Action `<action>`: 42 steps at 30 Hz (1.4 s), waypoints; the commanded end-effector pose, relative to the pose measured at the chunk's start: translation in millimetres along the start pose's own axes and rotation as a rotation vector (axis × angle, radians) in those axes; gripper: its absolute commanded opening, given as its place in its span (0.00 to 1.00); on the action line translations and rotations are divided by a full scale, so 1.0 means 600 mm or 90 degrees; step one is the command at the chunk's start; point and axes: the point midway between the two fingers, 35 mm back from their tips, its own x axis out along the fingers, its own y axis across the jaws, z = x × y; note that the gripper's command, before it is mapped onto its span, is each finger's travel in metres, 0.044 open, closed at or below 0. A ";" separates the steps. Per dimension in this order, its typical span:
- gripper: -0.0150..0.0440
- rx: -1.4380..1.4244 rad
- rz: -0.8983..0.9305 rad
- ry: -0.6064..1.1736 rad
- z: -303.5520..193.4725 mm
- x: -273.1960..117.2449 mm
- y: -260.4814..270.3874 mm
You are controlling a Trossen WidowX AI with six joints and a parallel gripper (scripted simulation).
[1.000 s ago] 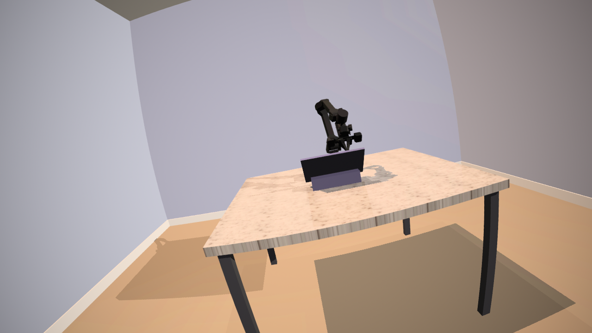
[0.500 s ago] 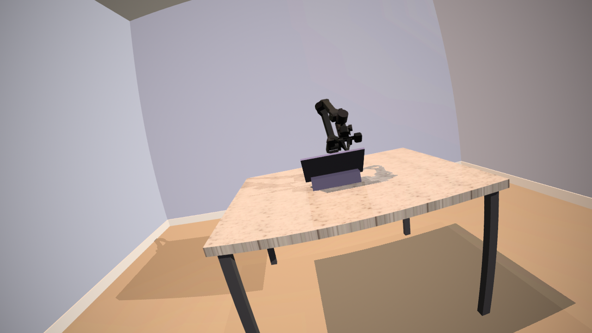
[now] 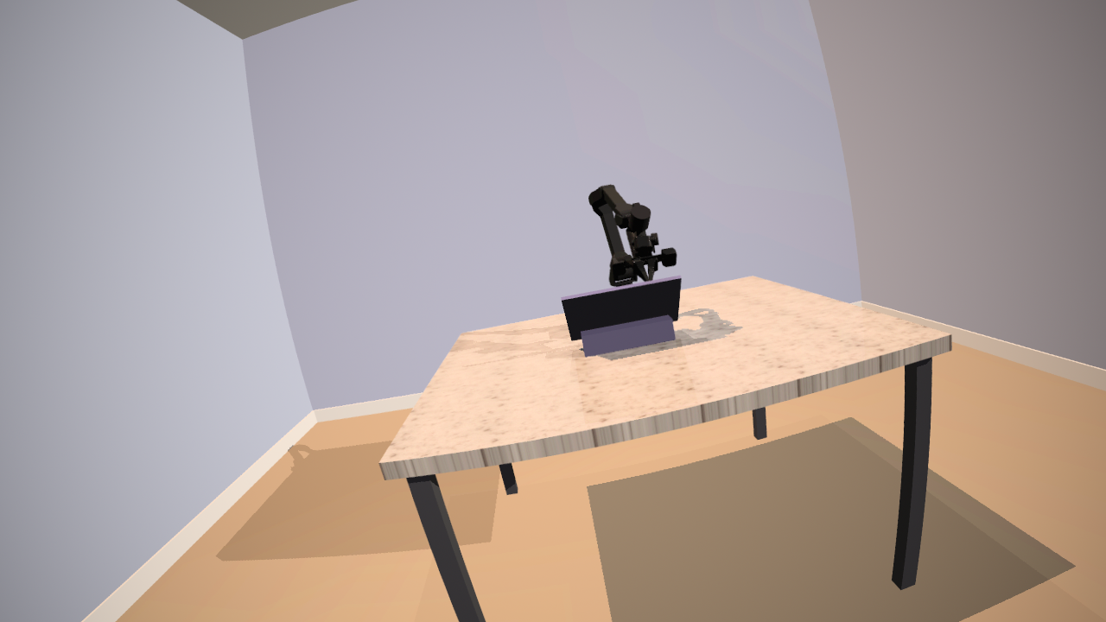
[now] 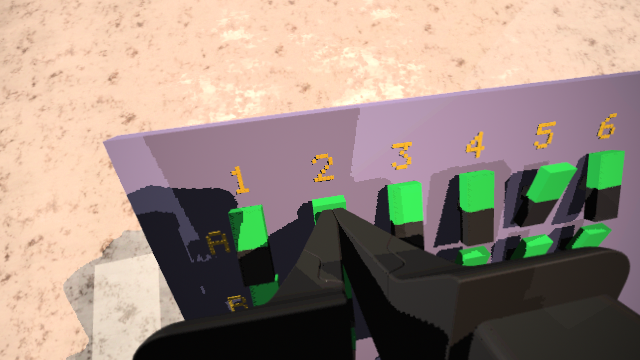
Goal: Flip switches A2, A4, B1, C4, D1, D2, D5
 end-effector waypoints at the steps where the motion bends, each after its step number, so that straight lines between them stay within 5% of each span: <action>1: 0.25 -0.002 0.002 0.000 0.000 0.001 0.001; 12: 0.25 0.000 0.000 0.000 0.000 -0.001 0.000; 19: 0.25 -0.002 0.002 -0.014 -0.005 -0.104 0.001; 35: 0.25 -0.005 -0.001 -0.014 -0.035 -0.103 -0.117; 42: 0.25 -0.005 -0.001 -0.032 -0.035 -0.045 -0.117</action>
